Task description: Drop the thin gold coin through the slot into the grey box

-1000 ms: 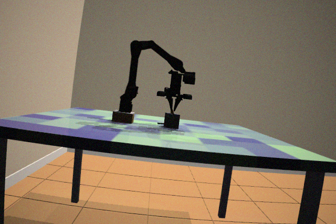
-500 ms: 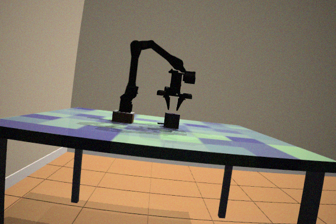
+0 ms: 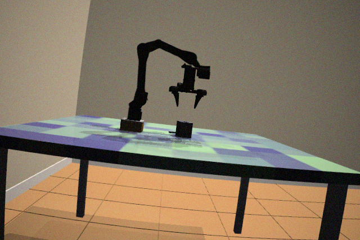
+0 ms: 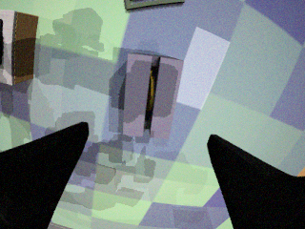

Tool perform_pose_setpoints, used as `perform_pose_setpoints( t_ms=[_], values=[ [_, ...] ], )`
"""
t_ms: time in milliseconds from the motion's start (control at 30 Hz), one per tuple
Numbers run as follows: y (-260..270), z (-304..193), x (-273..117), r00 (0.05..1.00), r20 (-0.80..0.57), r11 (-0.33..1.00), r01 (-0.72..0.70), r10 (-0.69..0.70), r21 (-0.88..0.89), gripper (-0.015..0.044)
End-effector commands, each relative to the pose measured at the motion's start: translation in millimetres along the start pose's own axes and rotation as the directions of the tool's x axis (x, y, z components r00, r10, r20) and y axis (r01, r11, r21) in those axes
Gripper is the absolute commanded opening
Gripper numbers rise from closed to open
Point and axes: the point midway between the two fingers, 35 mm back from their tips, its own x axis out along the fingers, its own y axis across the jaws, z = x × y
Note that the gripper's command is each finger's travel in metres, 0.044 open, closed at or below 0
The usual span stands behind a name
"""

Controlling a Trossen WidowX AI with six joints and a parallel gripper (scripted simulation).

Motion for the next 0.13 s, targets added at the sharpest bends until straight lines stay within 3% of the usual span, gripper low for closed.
perform_pose_setpoints(
  t_ms=[0,100],
  values=[
    [1.7,0.5,-3.7,1.000,0.001,1.000,-0.004,0.004,0.002,0.0440],
    [1.7,0.5,-3.7,1.000,0.001,1.000,-0.004,0.004,0.002,0.0440]
  ],
)
